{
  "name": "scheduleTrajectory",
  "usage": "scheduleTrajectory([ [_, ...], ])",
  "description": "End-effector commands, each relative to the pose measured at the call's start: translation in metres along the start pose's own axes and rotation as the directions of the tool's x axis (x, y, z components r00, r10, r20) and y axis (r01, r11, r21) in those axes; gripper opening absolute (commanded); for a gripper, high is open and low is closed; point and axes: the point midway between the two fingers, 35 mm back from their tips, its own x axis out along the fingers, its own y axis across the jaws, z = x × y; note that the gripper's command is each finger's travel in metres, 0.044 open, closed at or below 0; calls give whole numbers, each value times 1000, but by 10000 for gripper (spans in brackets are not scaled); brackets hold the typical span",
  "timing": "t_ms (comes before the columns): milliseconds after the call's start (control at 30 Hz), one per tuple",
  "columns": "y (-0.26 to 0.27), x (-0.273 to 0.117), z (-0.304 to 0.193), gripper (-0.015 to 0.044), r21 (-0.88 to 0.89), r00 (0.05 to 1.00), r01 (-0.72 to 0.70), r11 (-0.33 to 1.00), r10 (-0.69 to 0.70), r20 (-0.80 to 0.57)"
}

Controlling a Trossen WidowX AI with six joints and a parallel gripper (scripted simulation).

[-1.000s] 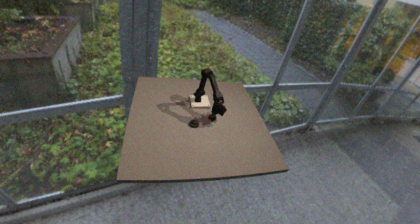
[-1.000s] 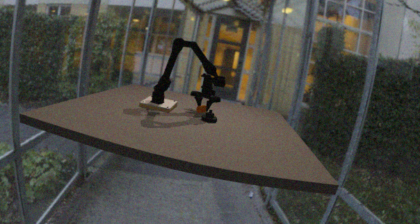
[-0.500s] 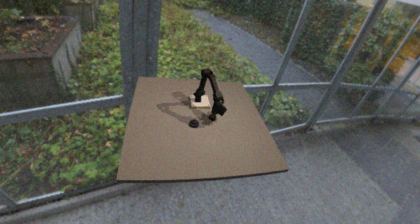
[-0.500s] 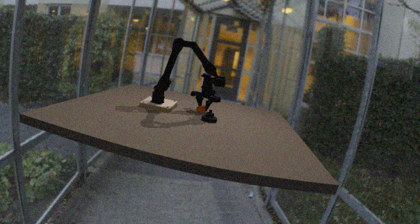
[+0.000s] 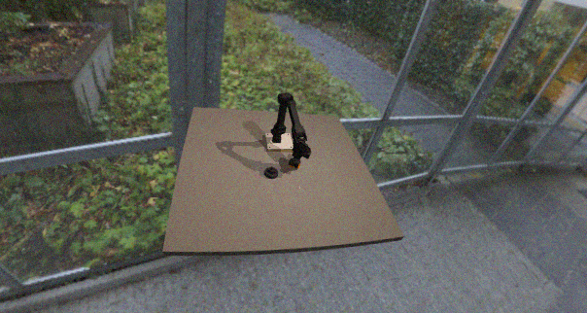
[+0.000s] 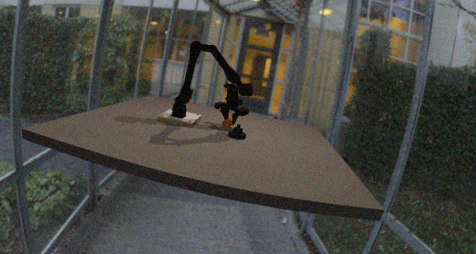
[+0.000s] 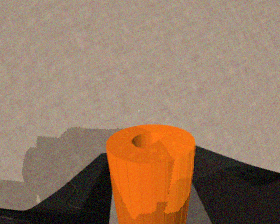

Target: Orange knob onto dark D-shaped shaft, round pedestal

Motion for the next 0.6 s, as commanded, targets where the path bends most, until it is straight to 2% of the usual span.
scheduleTrajectory([
  [0, 1, -2, -3, 179, -4, 998, -3, 1000, 3, 58],
  [567, 0, -12, -20, 179, -5, 939, -4, 1000, 6, 344],
])
